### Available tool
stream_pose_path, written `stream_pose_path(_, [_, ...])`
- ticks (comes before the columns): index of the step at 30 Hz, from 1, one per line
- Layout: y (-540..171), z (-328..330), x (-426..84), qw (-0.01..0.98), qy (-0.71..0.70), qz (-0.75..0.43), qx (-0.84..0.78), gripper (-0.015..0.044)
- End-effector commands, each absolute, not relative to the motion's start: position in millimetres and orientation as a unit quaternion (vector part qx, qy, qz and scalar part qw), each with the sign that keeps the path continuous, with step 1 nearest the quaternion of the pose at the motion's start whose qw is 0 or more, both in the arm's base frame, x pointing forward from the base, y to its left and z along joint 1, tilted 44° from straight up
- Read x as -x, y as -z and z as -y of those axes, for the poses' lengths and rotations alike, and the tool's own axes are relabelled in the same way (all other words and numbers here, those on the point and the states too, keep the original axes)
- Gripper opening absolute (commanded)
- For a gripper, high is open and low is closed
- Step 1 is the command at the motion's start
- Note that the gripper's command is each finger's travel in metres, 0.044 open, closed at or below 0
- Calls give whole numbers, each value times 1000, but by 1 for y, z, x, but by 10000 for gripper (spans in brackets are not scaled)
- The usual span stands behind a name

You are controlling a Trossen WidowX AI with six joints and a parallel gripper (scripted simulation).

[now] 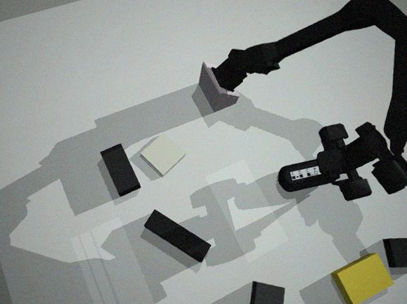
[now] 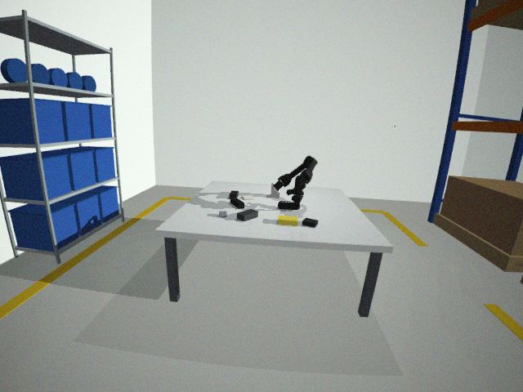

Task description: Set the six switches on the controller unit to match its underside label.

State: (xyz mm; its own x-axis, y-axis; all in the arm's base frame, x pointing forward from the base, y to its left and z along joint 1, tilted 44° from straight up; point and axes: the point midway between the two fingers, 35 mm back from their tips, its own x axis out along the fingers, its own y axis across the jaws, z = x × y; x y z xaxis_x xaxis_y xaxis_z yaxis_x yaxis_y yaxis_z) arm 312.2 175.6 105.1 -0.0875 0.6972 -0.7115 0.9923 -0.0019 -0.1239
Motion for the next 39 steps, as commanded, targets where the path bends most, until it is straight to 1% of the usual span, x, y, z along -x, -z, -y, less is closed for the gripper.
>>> stream_pose_path(1, [-102, -176, -312, 232, 320, -664, -635, 336])
stream_pose_path(18, [-100, -182, -312, 233, 315, -667, -634, 336])
stream_pose_path(22, [-100, -182, -311, 233, 316, -667, -634, 440])
stream_pose_path(30, [-100, -182, -311, 233, 316, -667, -634, 440])
stream_pose_path(32, [-98, -172, -312, 234, 317, -666, -633, 440])
stream_pose_path(36, [-88, -120, -309, 234, 318, -666, -633, 440])
stream_pose_path(39, [-86, -111, -308, 233, 317, -667, -633, 440])
